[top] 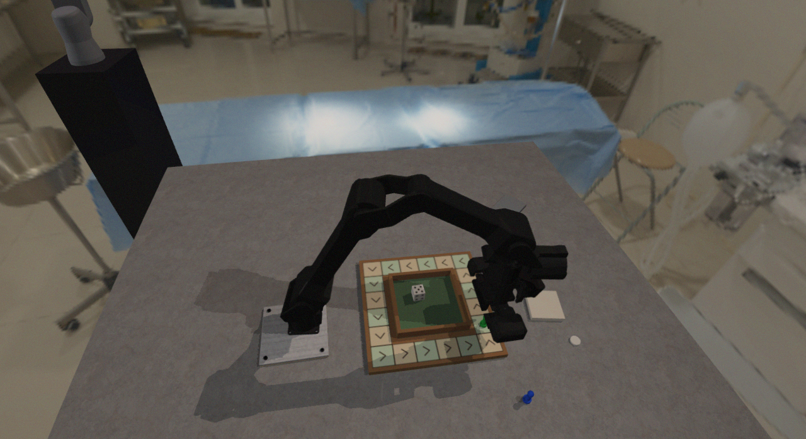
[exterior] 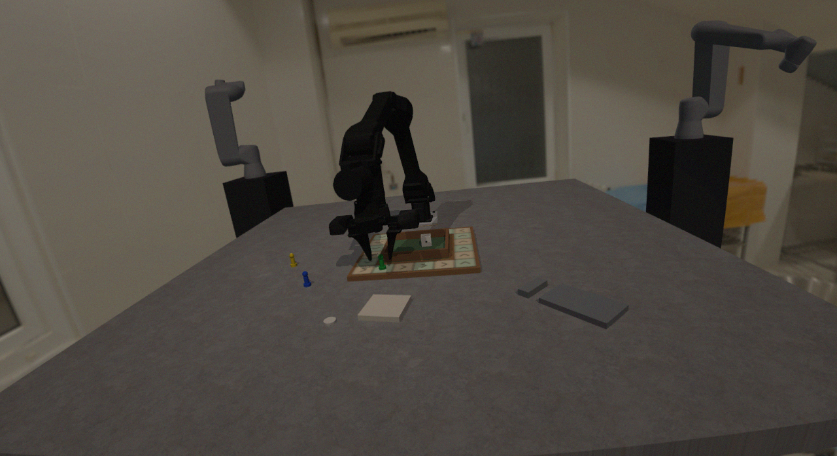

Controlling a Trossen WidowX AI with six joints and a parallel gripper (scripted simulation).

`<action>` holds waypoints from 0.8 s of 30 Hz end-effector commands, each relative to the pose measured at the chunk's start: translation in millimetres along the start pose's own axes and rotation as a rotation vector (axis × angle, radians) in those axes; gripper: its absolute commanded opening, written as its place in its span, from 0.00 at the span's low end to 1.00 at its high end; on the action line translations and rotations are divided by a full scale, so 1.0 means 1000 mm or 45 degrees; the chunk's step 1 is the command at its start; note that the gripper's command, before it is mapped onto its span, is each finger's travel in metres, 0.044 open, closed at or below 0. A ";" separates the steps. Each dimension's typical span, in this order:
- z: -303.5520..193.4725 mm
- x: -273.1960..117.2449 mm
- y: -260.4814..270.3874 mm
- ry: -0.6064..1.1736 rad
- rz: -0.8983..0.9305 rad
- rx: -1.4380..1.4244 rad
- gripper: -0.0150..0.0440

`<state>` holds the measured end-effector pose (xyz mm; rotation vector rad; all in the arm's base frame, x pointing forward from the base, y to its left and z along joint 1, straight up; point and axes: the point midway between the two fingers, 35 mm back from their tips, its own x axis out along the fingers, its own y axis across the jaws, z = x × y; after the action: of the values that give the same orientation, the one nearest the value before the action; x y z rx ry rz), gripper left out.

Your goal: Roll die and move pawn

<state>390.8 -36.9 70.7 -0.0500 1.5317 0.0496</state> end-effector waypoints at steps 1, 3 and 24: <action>-0.002 0.010 0.000 0.013 0.001 -0.003 0.59; -0.003 0.013 0.000 0.013 0.001 -0.003 0.59; 0.000 0.004 0.000 0.013 0.001 -0.003 0.25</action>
<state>388.5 -36.5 59.0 -0.0492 1.5444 0.0513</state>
